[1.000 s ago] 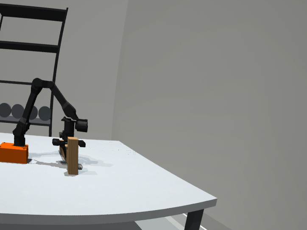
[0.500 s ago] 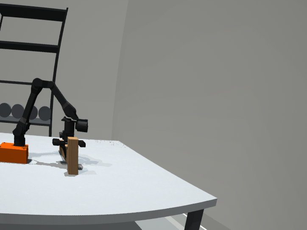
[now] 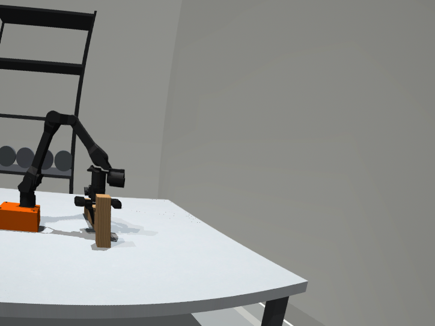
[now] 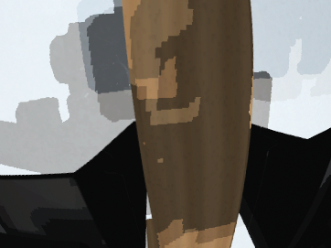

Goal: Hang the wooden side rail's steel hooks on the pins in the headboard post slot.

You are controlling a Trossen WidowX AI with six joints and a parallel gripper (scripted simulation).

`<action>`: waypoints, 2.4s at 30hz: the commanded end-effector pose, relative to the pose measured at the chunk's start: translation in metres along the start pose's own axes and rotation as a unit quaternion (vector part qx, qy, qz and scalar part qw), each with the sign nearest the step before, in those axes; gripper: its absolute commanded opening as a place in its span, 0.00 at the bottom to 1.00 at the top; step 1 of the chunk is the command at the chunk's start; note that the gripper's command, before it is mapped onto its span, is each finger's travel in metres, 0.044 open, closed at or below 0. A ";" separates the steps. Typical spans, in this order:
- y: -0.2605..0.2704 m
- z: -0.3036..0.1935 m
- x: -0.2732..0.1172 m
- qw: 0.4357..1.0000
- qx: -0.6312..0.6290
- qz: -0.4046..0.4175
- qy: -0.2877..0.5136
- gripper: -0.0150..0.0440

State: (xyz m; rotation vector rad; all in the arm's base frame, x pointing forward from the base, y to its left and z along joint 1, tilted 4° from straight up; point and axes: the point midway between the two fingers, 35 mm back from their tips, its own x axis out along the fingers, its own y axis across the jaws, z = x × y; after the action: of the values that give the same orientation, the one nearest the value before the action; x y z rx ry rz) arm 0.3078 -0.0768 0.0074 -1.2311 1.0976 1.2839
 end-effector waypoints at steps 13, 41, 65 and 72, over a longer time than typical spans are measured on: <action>0.000 -0.004 0.000 1.000 -0.002 -0.004 0.002 0.25; 0.000 -0.007 -0.002 1.000 -0.002 -0.004 0.002 0.25; -0.001 -0.010 -0.002 1.000 -0.002 -0.004 0.002 0.25; -0.001 -0.010 -0.001 1.000 -0.002 -0.004 0.002 0.25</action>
State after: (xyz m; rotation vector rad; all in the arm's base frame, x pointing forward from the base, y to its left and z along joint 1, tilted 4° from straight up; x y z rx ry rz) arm 0.3075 -0.0848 0.0070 -1.2309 1.0974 1.2838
